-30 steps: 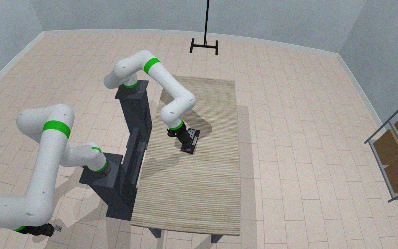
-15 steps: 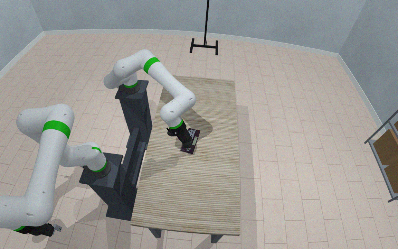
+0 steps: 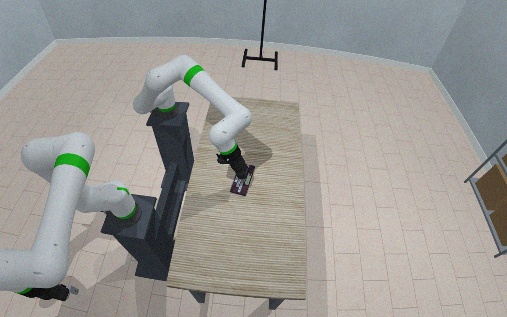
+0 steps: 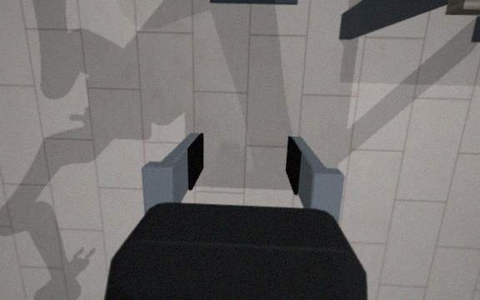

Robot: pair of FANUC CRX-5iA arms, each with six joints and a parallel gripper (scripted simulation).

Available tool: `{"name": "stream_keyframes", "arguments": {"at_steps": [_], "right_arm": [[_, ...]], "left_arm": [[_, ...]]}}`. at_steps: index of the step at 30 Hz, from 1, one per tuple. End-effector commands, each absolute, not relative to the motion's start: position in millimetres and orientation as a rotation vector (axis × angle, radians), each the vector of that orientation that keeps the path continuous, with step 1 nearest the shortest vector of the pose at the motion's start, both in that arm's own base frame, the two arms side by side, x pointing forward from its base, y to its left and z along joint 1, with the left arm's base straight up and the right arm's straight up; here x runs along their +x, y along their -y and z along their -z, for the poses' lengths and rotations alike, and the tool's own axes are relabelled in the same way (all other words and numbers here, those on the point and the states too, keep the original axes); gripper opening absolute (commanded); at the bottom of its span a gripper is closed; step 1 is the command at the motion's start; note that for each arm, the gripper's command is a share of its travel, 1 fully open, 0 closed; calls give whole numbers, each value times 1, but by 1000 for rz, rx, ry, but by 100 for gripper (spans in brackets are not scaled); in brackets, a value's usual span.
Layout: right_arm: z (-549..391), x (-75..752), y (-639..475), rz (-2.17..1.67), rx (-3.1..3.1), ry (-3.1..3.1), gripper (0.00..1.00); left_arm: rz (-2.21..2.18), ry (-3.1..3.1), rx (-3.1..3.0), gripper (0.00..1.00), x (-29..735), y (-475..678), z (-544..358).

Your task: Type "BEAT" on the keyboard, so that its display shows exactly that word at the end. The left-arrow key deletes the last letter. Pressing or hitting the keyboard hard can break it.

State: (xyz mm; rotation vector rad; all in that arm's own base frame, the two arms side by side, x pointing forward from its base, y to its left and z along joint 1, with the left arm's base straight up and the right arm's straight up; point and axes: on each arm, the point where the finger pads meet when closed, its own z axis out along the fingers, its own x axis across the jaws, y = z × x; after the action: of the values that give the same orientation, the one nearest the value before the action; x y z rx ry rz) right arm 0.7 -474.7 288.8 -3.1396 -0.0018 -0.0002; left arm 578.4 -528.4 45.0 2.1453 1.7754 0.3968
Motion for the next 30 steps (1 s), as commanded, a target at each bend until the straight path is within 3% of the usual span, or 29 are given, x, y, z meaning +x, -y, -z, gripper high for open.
{"name": "stream_keyframes", "arguments": {"at_steps": [1,8,30], "right_arm": [[-290,1,475,0,-3142,2,100],[-290,1,475,0,-3142,2,100],[-290,1,475,0,-3142,2,100]], "left_arm": [[-392,-1769,2141,0,590,474,-47],[-393,-1769,2141,0,600,419,-47],[-393,-1769,2141,0,600,418,-41]]}}
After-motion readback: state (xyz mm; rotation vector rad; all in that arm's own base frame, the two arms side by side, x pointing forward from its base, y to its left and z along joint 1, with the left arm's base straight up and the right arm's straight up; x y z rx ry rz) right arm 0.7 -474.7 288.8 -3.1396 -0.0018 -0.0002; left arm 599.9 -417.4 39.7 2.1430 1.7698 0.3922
